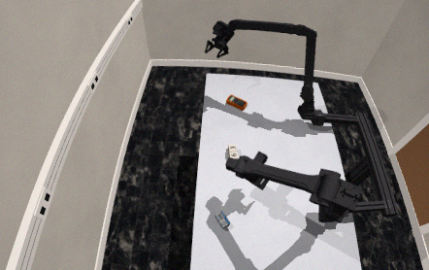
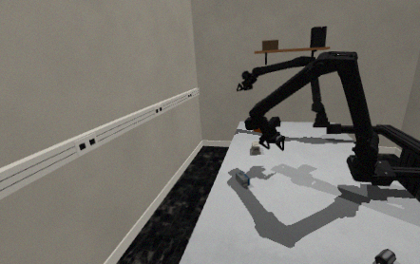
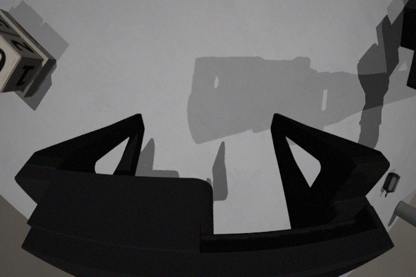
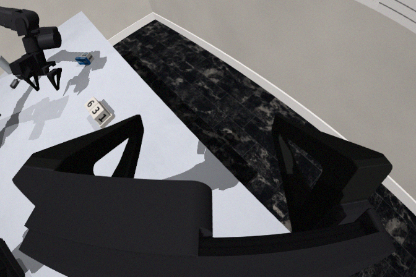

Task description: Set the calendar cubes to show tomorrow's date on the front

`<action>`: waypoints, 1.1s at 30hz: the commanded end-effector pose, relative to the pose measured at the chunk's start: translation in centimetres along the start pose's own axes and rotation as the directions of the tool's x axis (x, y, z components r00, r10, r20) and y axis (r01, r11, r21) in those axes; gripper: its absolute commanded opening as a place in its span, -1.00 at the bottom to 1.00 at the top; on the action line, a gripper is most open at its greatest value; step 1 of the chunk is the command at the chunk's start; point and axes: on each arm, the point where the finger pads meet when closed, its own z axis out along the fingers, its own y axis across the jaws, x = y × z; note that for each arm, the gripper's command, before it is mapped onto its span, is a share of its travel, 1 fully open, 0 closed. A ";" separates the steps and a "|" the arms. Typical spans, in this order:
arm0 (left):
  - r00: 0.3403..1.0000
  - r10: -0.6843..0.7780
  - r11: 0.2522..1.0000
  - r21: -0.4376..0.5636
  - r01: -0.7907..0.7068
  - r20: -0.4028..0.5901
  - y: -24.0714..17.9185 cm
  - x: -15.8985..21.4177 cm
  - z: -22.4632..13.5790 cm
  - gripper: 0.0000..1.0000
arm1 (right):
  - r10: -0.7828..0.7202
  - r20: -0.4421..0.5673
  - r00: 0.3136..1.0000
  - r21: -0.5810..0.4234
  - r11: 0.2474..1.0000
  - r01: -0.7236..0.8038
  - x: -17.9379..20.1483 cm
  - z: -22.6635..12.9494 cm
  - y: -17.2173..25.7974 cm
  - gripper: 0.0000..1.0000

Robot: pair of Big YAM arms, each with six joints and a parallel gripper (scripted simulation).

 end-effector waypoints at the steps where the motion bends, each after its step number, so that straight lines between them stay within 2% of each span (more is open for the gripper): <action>1: 1.000 0.005 1.000 -0.016 -0.005 -0.003 0.3 -0.2 -0.8 1.00 | -0.015 0.007 1.000 0.007 1.000 0.015 -0.7 -0.3 0.0 1.00; 18: 1.000 0.005 1.000 -0.016 -0.005 -0.003 0.3 -0.2 -0.8 1.00 | -0.015 0.007 1.000 0.007 1.000 0.015 -0.7 -0.3 0.0 1.00; 22: 0.996 -0.087 0.993 -0.079 0.089 0.024 0.1 0.1 -1.0 1.00 | 0.009 0.019 1.000 0.017 1.000 -0.010 -1.0 0.4 1.7 1.00; 33: 0.972 -0.193 0.950 -0.221 0.219 0.135 0.9 -0.6 -1.5 1.00 | 0.026 0.042 0.999 0.086 0.996 -0.030 0.5 3.2 5.6 1.00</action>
